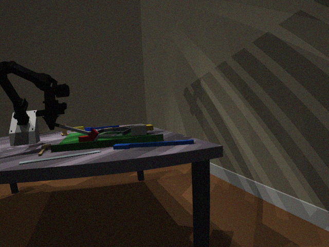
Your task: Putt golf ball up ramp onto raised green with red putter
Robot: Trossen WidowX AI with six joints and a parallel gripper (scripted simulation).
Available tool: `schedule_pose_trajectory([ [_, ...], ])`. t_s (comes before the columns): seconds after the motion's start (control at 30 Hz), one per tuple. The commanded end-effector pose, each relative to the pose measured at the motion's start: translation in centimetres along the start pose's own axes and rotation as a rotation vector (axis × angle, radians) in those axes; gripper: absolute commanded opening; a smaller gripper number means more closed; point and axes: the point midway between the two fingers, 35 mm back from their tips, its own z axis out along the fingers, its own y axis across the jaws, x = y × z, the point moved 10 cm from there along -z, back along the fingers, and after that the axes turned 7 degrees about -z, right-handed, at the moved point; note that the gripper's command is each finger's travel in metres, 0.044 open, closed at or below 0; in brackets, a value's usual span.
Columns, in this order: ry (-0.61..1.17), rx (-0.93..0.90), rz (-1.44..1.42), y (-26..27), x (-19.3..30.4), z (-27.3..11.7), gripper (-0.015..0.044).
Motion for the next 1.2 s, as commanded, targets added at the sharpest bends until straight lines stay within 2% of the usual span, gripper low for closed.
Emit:
schedule_pose_trajectory([
  [0.0,0.0,-0.001,-0.002,0.1,0.0,0.0,0.0],
  [0.1,0.001,-0.008,-0.002,1.7,-0.6,0.0,0.0],
  [0.4,-0.006,-0.011,-0.002,12.2,-1.4,-0.2,0.0],
  [0.63,-0.006,-0.013,-0.003,12.5,-1.4,-1.1,0.0],
  [0.93,-0.005,-0.013,-0.003,12.4,-1.4,-6.1,0.0],
  [1.17,-0.004,-0.01,-0.008,12.4,-1.4,-5.4,0.0],
])
